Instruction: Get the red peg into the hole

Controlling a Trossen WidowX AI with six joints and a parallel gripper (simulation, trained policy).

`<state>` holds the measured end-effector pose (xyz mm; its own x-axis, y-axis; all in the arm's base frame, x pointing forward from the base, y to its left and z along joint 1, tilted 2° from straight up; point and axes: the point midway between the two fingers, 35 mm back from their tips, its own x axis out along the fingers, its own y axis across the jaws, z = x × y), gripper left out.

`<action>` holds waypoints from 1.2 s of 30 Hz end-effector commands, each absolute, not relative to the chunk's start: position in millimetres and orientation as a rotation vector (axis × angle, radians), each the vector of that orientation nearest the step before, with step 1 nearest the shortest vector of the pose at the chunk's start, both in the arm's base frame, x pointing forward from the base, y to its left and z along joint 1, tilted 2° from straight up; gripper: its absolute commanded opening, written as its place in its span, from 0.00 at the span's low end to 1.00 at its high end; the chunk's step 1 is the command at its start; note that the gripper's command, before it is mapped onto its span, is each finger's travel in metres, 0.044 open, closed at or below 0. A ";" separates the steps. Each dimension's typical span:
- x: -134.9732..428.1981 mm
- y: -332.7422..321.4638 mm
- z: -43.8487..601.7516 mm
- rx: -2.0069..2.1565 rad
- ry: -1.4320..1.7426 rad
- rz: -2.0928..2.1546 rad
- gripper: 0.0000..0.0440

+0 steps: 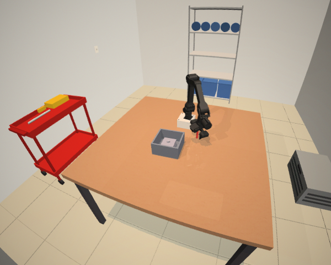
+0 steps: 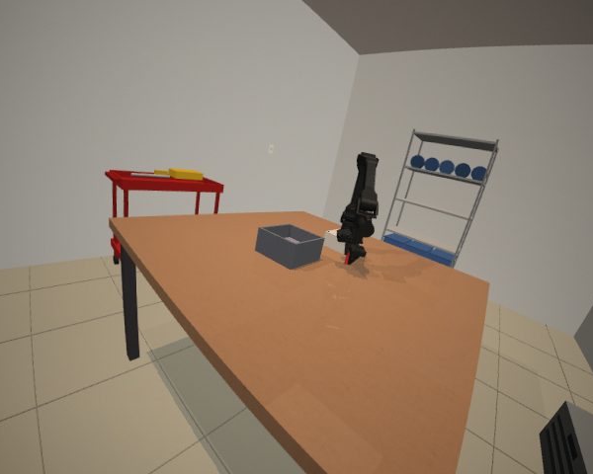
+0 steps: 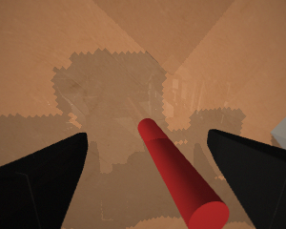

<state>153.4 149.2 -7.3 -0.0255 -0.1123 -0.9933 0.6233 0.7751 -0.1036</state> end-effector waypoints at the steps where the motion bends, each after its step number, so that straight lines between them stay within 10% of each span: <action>1: 150.1 146.0 -18.5 0.420 1.510 -0.627 0.60; 12: 149.1 143.4 -24.4 0.374 1.535 -0.674 0.01; 36: 206.5 144.6 75.3 0.436 1.362 -0.648 0.00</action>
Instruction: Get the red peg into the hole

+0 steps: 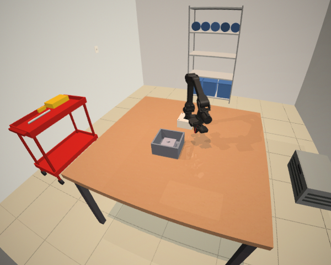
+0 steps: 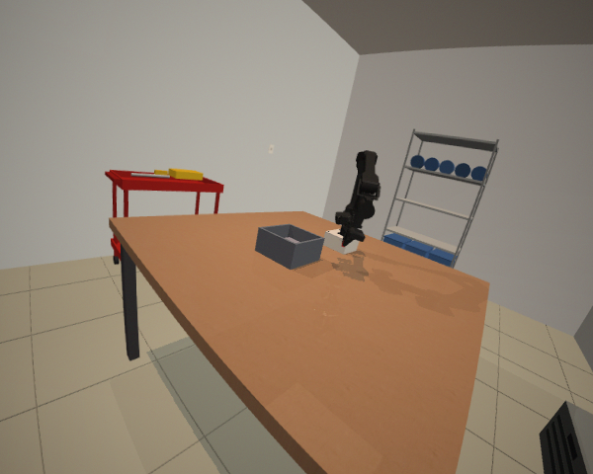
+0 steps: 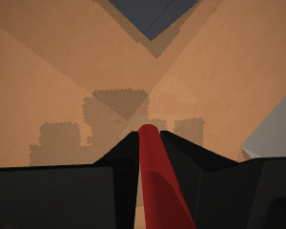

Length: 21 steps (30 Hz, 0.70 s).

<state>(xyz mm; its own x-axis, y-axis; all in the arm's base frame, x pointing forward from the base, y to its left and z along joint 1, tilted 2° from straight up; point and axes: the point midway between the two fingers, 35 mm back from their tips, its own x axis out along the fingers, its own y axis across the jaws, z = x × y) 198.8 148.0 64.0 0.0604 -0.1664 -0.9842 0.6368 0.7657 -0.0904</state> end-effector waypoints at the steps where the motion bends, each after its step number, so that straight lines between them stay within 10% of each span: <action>1: 209.5 143.1 79.1 0.444 1.353 -0.655 0.00; 21: 282.6 84.1 108.6 0.600 1.184 -0.804 0.00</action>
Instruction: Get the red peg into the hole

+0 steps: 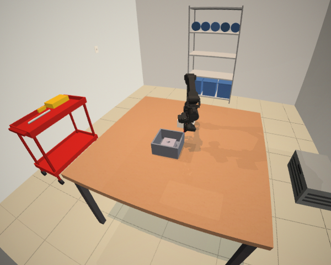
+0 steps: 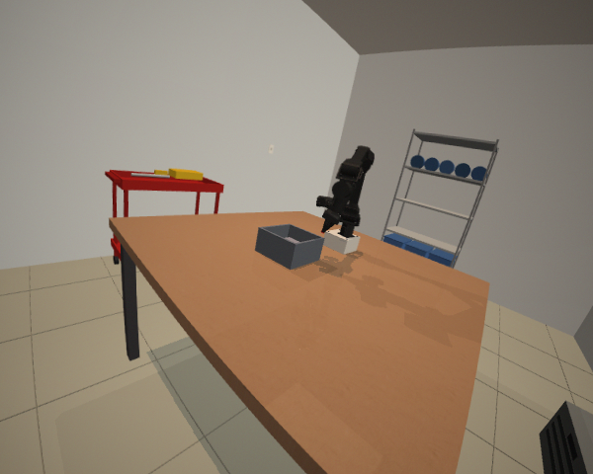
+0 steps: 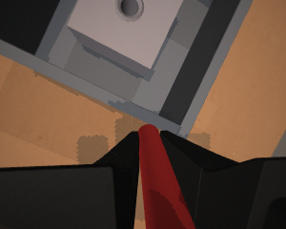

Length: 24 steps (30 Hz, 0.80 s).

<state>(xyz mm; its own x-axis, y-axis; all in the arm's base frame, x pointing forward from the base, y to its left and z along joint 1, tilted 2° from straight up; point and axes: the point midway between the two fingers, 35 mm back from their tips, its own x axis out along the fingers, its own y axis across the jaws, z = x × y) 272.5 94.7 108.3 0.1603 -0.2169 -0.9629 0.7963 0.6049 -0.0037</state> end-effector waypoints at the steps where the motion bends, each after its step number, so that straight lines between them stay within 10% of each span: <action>1: 286.3 80.2 108.6 0.604 1.179 -0.809 0.00; 24: 348.2 6.1 72.4 0.591 1.216 -0.762 0.00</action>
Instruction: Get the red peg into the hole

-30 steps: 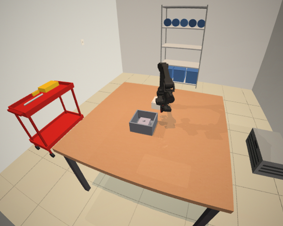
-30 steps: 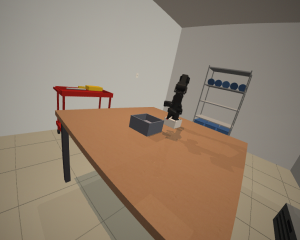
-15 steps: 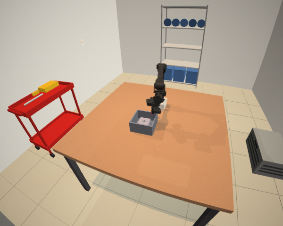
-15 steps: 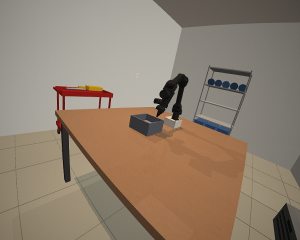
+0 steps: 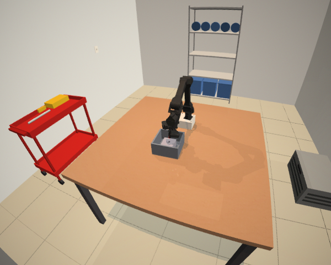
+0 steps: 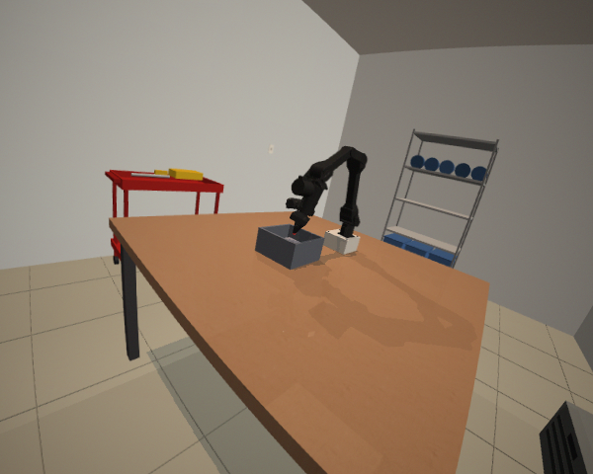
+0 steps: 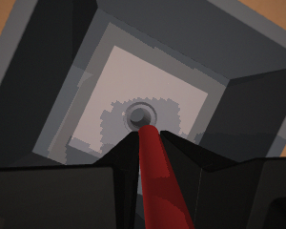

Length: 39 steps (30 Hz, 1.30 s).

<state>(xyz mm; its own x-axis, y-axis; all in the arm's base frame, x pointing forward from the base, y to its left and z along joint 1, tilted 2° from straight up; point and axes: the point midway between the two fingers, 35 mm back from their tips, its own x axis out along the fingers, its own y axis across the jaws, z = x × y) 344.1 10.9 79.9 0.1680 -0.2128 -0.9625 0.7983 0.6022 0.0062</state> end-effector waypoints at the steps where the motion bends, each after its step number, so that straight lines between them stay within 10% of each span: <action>1: 349.2 4.9 69.5 0.587 1.223 -0.753 0.00; 6: 350.8 2.0 54.5 0.566 1.270 -0.710 0.02; 13: 352.1 -0.1 37.4 0.562 1.331 -0.679 0.34; 39: 378.9 -8.9 82.5 0.535 1.459 -0.627 0.37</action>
<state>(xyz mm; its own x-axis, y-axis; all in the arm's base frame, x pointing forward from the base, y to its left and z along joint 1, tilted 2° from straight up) 378.0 -9.7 80.0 0.0267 -0.0732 -0.9970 0.6806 0.7318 -0.0355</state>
